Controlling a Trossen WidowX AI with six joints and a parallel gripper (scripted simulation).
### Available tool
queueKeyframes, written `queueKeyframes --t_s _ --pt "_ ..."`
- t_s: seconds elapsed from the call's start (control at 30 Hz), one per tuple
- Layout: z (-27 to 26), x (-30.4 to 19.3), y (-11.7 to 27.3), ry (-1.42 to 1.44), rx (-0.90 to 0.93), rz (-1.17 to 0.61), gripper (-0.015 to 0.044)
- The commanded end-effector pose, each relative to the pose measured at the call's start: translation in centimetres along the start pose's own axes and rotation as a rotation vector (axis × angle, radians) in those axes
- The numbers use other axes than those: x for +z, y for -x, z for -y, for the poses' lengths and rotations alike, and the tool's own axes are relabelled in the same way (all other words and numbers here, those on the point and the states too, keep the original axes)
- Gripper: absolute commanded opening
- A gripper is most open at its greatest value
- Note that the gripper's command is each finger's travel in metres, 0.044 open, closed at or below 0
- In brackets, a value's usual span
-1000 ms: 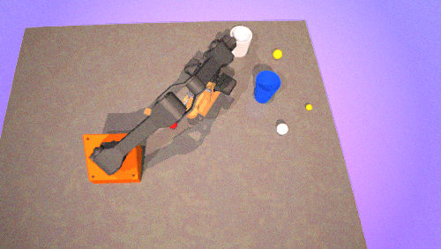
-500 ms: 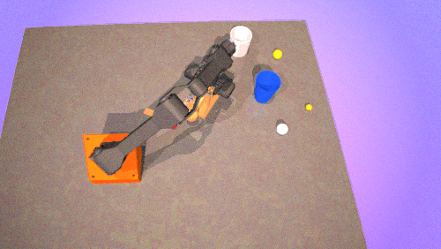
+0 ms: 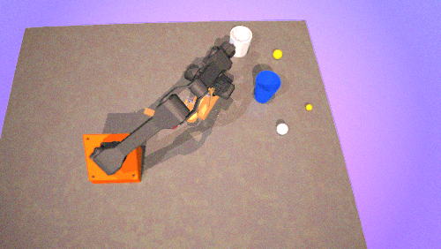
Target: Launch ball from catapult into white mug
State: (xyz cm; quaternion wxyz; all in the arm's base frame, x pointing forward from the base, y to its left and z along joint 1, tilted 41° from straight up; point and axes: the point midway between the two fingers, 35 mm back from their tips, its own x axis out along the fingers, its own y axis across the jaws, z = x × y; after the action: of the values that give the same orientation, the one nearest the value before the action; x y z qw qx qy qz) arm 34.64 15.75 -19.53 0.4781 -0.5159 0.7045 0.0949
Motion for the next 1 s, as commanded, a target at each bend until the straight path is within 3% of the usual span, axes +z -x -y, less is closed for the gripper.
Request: queueKeyframes --t_s 0.0,0.3,0.4,0.57,0.97 --pt "0.0 0.0 0.1 -0.002 0.001 0.001 0.0131" --pt "0.0 0.0 0.1 -0.002 0.001 0.001 0.0367" --pt "0.1 0.3 2.5 -0.001 0.002 0.003 0.0440" --pt "-0.1 0.1 9.8 0.001 0.004 0.003 0.0440" --pt "-0.2 -0.1 8.8 0.001 -0.003 -0.004 0.0440"
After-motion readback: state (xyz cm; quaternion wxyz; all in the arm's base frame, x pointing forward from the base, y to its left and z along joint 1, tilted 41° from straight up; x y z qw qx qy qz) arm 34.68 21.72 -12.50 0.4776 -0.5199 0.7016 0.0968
